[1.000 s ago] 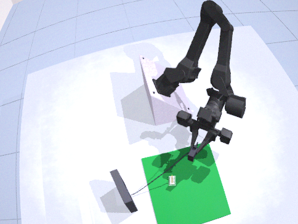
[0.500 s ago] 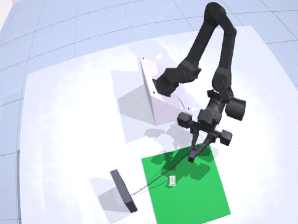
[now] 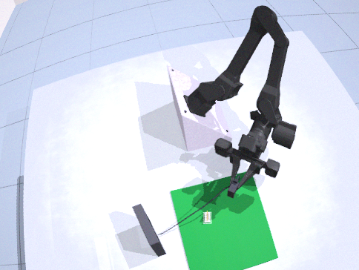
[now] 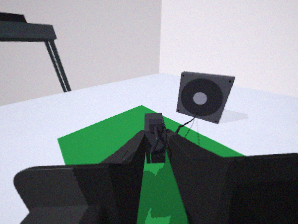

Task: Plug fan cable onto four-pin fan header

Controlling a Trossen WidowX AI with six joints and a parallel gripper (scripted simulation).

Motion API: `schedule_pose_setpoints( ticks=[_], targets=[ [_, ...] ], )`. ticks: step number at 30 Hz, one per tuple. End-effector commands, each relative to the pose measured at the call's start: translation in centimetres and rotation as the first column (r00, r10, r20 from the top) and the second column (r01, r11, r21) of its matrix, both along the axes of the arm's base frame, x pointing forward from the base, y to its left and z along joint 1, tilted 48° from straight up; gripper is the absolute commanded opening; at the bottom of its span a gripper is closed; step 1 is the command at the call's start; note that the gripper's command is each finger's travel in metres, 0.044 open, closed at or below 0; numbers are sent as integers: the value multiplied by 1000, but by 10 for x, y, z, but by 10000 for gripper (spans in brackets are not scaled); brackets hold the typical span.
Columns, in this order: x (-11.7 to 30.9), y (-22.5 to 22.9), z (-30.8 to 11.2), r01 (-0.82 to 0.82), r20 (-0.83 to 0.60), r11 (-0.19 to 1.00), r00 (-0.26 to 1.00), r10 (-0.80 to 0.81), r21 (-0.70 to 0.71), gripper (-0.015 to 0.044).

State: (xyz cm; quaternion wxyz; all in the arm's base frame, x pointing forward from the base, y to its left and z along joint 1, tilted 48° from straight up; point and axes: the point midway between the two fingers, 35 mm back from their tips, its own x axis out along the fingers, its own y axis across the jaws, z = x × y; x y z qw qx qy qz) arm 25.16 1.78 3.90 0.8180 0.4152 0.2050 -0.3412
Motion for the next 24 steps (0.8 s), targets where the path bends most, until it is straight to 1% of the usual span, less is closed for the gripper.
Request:
schedule_pose_setpoints(
  ticks=[1, 24],
  targets=[
    [1, 3, -1, 5, 5, 1000, 1000, -5, 1, 0],
    [4, 19, -14, 5, 5, 1000, 1000, -5, 1, 0]
  ],
)
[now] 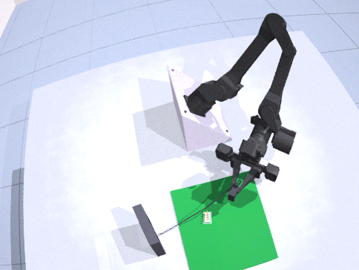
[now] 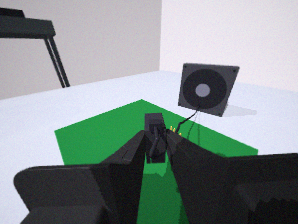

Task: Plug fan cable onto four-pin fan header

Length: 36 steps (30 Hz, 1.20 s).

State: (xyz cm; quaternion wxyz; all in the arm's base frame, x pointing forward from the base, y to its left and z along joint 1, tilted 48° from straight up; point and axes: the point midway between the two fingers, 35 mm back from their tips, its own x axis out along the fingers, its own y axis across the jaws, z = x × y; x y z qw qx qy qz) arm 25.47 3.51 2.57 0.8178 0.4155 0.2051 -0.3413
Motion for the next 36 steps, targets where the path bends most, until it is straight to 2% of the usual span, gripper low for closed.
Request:
schedule_pose_setpoints(
  ticks=[1, 36],
  targets=[
    [1, 2, -2, 5, 5, 1000, 1000, -5, 1, 0],
    [4, 25, -23, 5, 4, 1000, 1000, -5, 1, 0]
  ],
)
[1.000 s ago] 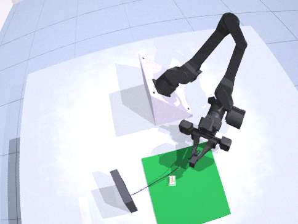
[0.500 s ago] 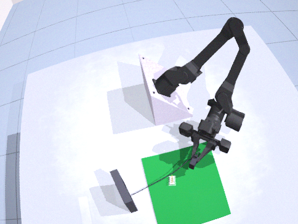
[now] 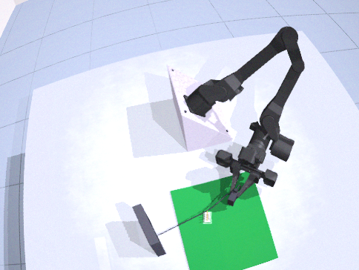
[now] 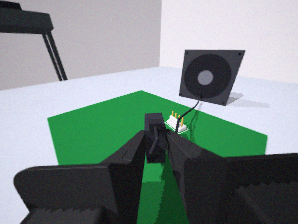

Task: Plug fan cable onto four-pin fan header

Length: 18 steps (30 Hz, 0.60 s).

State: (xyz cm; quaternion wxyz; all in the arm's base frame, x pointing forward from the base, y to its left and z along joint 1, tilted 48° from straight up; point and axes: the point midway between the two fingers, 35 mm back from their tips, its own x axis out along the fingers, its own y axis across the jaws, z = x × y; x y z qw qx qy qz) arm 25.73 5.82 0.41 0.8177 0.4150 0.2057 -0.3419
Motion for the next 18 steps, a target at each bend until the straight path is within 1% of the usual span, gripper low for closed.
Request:
schedule_pose_setpoints(
  ticks=[1, 18],
  targets=[
    [1, 3, -2, 4, 6, 1000, 1000, -4, 1, 0],
    [3, 13, -11, 4, 5, 1000, 1000, -4, 2, 0]
  ],
)
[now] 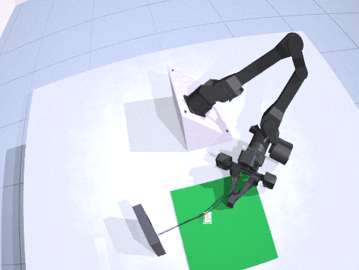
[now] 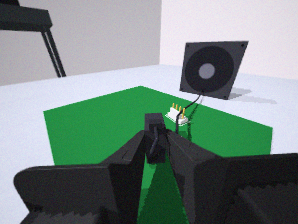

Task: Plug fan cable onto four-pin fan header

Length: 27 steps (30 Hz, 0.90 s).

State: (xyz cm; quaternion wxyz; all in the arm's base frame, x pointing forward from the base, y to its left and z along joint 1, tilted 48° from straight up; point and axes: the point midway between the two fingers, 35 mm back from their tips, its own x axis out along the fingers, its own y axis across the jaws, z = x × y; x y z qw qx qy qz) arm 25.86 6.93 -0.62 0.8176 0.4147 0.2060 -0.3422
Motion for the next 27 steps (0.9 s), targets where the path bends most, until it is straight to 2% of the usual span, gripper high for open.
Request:
schedule_pose_setpoints(
  ticks=[1, 27],
  targets=[
    [2, 3, -1, 4, 6, 1000, 1000, -4, 2, 0],
    [0, 1, -1, 0, 0, 1000, 1000, 0, 0, 0]
  ],
)
